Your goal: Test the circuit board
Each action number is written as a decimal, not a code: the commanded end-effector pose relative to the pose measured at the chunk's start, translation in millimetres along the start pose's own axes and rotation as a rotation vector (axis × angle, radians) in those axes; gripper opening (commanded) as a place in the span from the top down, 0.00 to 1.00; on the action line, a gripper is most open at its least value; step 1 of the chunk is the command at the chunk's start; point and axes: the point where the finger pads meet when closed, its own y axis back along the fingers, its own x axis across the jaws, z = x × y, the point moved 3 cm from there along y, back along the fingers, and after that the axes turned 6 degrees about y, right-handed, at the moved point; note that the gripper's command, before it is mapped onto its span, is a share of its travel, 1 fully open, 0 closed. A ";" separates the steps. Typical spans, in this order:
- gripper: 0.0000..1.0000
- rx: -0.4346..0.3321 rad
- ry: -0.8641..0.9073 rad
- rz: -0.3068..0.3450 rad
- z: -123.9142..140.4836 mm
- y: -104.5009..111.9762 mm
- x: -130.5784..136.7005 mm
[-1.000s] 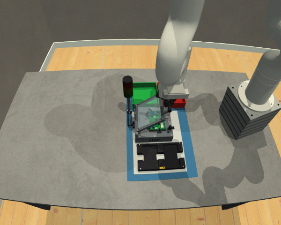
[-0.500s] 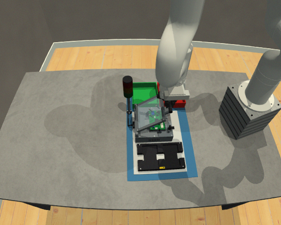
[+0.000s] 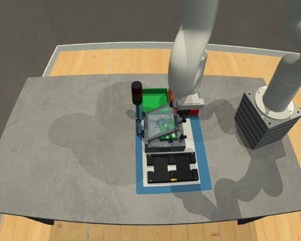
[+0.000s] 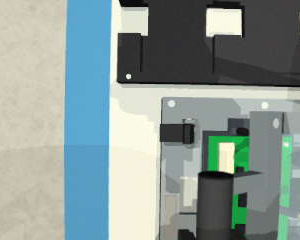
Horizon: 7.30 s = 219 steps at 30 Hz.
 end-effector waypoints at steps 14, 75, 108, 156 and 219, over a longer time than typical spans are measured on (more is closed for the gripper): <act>1.00 0.031 -0.001 0.036 -1.7 -41.1 -19.1; 1.00 0.031 -0.001 0.036 -4.7 -103.3 -27.2; 0.76 0.031 -0.001 0.036 -4.7 -103.3 -27.2; 0.00 0.031 -0.001 0.036 -1.6 -3.4 -30.8; 0.00 0.031 -0.001 0.036 -1.6 -3.4 -30.8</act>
